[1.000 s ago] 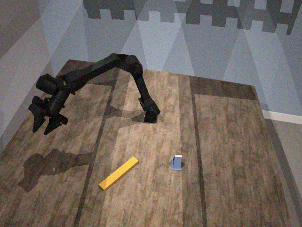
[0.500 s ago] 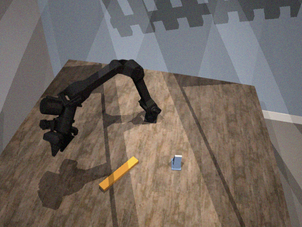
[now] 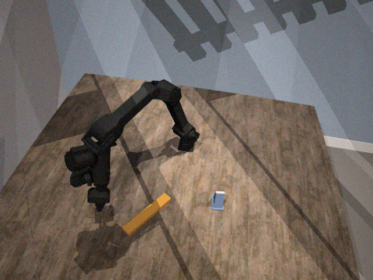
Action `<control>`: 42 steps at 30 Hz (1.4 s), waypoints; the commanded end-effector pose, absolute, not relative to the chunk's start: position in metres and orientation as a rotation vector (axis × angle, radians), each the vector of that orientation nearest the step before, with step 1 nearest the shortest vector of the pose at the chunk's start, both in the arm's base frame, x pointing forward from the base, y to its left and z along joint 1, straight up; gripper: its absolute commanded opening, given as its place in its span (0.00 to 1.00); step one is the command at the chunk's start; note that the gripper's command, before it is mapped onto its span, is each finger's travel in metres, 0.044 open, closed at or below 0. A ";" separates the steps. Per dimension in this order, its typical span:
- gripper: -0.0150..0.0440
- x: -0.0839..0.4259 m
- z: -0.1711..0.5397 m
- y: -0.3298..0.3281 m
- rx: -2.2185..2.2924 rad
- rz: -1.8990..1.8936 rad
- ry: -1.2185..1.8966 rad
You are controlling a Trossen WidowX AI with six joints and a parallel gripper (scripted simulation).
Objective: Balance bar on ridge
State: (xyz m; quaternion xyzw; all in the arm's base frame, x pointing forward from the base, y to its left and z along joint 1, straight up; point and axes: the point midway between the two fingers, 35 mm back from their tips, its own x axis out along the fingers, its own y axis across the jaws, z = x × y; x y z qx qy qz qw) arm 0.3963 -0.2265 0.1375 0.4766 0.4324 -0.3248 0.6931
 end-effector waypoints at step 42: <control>0.79 0.386 0.075 -0.101 0.464 -0.462 1.489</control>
